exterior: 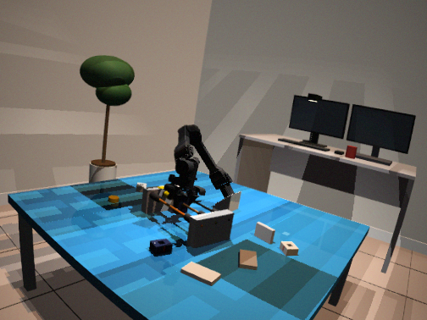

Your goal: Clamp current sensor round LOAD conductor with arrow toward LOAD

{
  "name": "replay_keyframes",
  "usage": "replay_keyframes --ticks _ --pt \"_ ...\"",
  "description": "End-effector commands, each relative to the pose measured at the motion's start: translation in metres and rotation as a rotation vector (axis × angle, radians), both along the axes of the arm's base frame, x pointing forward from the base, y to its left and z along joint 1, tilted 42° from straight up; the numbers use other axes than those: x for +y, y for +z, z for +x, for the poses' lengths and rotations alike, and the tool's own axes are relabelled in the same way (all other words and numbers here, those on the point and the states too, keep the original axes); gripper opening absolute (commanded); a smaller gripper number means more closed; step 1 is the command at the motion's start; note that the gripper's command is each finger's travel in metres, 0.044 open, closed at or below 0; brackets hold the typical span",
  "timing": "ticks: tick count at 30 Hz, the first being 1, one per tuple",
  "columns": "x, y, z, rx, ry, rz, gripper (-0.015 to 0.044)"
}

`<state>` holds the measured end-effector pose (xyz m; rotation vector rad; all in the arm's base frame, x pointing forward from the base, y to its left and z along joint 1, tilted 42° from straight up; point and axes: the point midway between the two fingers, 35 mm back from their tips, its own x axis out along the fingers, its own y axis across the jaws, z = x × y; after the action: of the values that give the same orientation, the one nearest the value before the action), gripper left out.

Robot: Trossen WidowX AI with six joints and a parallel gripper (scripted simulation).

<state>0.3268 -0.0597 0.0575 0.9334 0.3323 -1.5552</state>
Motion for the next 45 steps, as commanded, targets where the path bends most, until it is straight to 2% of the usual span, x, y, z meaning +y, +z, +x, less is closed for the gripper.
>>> replay_keyframes --ticks 1,8,18,19,45 --pt "0.0003 0.0001 0.0005 0.003 -0.010 0.008 0.0000" --pt "-0.0031 -0.0038 0.0001 0.003 -0.007 0.006 0.0000" --pt "-0.0001 -0.0004 0.0007 0.001 -0.004 0.003 0.0263" --pt "-0.0001 -0.0004 0.0007 0.001 -0.004 0.003 0.0269" --pt "-0.0001 -0.0004 0.0007 0.001 -0.004 0.003 0.0269"
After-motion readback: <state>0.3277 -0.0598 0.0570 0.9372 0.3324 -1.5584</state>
